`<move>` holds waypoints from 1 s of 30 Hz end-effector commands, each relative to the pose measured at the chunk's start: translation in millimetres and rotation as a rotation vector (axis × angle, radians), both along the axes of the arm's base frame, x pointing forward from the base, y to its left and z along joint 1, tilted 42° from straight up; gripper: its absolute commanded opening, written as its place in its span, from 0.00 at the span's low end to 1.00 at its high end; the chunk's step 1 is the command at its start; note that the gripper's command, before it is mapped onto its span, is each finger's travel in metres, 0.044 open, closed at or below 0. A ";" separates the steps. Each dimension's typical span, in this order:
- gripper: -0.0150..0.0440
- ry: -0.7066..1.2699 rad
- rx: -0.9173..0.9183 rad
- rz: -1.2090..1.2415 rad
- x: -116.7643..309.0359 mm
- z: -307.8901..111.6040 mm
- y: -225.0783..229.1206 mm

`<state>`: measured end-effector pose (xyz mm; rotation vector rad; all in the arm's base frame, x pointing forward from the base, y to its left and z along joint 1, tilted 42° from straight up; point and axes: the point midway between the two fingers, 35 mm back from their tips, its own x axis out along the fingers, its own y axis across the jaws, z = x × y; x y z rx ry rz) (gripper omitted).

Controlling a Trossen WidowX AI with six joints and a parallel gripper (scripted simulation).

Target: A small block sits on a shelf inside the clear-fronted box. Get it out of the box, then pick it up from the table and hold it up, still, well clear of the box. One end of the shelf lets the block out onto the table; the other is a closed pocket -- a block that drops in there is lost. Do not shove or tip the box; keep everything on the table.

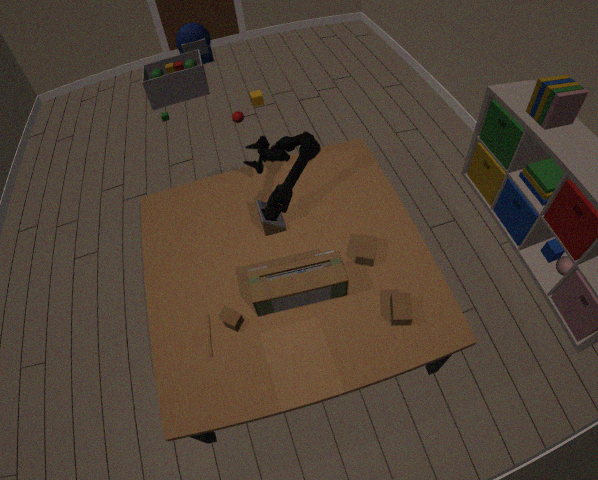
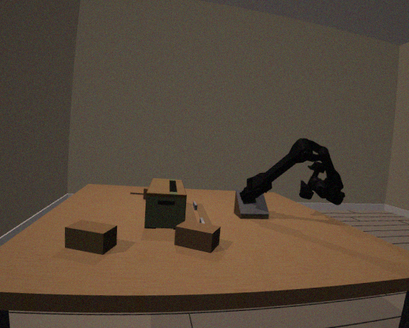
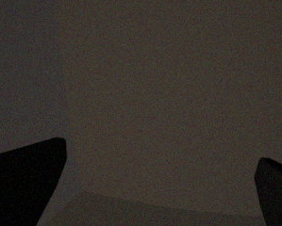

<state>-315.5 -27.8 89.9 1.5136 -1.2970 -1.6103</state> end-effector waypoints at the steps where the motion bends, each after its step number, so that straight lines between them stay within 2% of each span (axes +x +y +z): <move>1: 0.93 0.001 0.000 -0.002 -0.1 0.2 0.6; 5: 0.93 0.017 0.003 -0.048 -3.1 5.5 15.5; 14: 0.93 0.127 0.091 -0.217 -2.2 18.3 86.6; 21: 0.93 0.284 0.258 -0.362 10.0 41.4 151.8; 30: 0.93 0.484 0.600 -0.570 51.6 89.4 240.8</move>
